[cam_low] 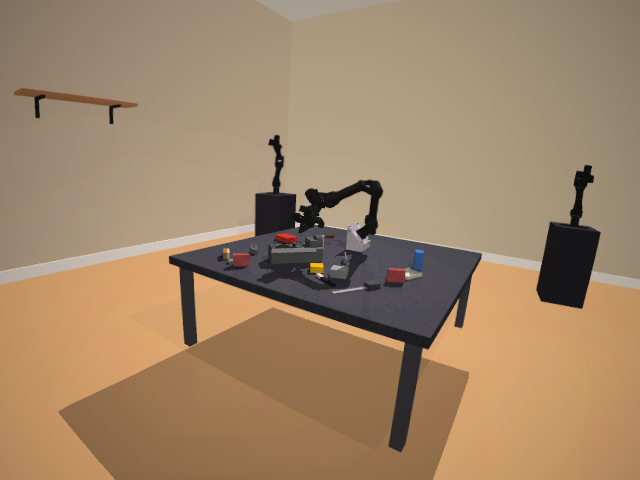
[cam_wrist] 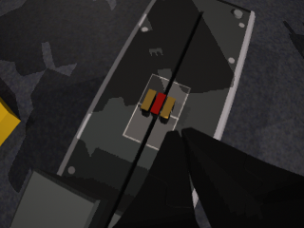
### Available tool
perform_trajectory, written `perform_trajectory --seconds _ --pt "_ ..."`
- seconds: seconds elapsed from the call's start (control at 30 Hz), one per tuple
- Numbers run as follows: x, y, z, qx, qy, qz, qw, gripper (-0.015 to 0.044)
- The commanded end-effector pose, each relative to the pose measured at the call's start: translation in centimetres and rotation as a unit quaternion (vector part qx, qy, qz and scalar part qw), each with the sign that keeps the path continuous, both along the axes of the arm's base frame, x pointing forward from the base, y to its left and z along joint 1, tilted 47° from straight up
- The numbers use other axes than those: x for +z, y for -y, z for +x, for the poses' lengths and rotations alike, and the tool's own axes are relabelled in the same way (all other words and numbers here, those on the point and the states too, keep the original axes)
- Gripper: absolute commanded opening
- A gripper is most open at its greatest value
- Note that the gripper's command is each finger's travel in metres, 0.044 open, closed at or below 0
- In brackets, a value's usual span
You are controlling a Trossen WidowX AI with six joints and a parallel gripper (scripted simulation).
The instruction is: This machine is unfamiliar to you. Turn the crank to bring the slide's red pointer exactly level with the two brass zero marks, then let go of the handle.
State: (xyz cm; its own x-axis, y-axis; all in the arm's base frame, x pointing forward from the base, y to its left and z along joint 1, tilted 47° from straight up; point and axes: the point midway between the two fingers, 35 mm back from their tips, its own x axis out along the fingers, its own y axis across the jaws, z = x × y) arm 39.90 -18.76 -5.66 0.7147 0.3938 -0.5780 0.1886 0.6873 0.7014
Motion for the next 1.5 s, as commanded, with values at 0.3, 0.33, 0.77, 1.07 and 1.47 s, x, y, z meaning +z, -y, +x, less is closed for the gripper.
perform_trajectory --seconds 0.3,0.33,0.77,1.07,1.47 --pt "0.00 0.00 0.00 0.000 0.000 0.000 1.000 0.0000" --pt "0.00 0.00 0.00 0.000 0.000 0.000 1.000 0.0000" --pt "0.00 0.00 0.00 0.000 0.000 0.000 1.000 0.0315" --pt "0.00 0.00 0.00 0.000 0.000 0.000 1.000 0.0361" --pt "0.00 0.00 0.00 0.000 0.000 0.000 1.000 0.0046"
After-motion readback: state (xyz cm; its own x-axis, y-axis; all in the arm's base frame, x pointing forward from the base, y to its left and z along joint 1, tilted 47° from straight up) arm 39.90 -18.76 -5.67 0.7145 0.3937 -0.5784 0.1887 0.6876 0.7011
